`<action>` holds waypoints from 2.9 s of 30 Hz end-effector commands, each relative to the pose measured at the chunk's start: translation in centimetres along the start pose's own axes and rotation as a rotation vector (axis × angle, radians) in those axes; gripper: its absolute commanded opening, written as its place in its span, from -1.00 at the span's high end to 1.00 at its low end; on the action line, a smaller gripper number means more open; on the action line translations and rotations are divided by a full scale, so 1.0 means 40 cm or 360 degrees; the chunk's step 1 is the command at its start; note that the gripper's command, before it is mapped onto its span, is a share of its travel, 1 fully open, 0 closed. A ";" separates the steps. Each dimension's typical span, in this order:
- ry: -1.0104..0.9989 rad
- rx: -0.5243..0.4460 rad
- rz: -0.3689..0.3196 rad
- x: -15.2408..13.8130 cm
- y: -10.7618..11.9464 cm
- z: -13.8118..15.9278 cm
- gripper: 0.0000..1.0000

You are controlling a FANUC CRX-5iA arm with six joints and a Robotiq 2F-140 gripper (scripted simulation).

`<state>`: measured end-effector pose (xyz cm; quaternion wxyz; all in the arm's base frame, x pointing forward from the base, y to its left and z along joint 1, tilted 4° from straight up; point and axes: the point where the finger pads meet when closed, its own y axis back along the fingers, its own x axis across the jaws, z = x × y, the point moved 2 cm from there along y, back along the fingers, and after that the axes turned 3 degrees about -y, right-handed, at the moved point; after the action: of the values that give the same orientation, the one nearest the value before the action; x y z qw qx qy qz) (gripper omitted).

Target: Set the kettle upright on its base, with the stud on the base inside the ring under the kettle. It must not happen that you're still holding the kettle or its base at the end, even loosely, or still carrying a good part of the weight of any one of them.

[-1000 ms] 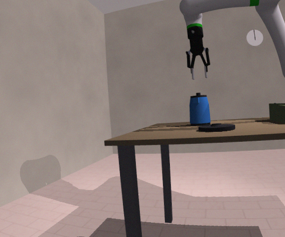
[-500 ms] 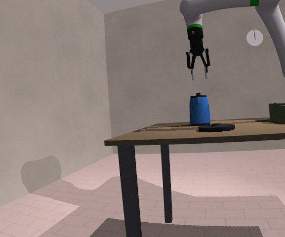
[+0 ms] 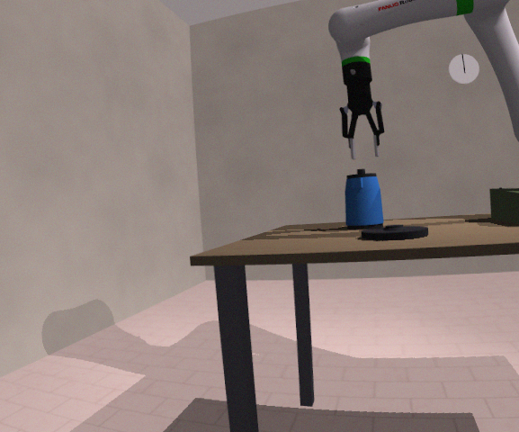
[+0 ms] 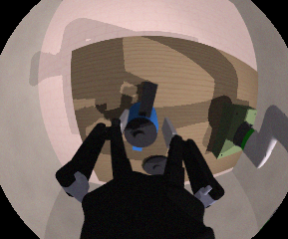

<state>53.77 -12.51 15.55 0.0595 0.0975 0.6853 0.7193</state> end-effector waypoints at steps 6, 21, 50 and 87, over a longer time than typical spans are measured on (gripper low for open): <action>0.0000 0.0000 -0.0001 -0.001 -0.097 0.000 0.06; 0.0000 0.0000 -0.0001 -0.001 -0.161 0.000 0.06; 0.0000 0.0000 -0.0001 -0.001 -0.161 0.000 0.06; 0.0000 0.0000 -0.0001 -0.001 -0.267 0.000 0.06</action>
<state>53.28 -11.95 5.17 0.0596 0.0974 0.6853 0.7193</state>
